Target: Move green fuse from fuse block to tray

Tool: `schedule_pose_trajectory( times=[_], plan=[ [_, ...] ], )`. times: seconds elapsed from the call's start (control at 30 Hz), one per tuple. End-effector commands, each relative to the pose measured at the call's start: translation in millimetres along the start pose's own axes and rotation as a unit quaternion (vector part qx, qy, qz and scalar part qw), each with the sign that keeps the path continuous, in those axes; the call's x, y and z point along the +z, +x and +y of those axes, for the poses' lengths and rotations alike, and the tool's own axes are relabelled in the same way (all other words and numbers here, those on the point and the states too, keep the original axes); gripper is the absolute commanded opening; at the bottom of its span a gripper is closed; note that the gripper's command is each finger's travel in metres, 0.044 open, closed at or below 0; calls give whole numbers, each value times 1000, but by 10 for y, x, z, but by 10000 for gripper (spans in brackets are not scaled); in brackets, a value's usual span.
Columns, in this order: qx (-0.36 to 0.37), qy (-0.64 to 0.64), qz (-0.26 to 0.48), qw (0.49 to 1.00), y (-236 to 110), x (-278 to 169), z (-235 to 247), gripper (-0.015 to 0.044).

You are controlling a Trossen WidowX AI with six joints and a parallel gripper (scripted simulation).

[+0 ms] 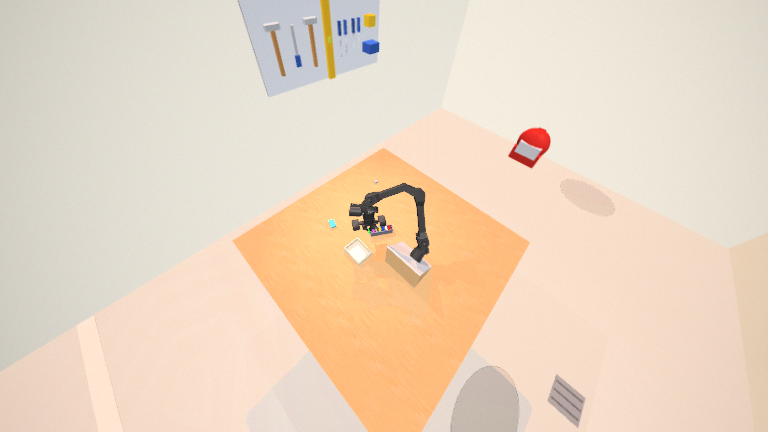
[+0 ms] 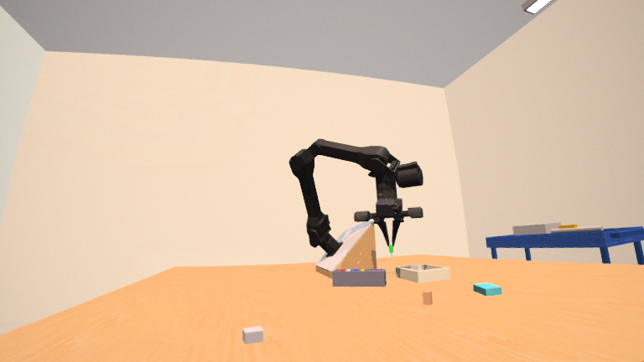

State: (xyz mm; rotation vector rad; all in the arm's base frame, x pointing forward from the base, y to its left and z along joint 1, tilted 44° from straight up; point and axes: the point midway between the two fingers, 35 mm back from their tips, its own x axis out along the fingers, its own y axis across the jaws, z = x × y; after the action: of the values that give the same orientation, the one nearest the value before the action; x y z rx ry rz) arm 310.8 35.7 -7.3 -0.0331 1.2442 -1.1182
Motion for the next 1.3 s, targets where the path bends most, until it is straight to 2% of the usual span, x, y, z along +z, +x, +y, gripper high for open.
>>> schedule_pose_trajectory(
  times=[0.0, 0.47, 1.27],
  plan=[
    [5, 2, 1, 1000, -30, -145, 206, 0],
    [3, 4, 0, 1000, 11, -729, 764, 0],
    [3, 4, 0, 1000, 312, -732, 775, 0]
  ],
)
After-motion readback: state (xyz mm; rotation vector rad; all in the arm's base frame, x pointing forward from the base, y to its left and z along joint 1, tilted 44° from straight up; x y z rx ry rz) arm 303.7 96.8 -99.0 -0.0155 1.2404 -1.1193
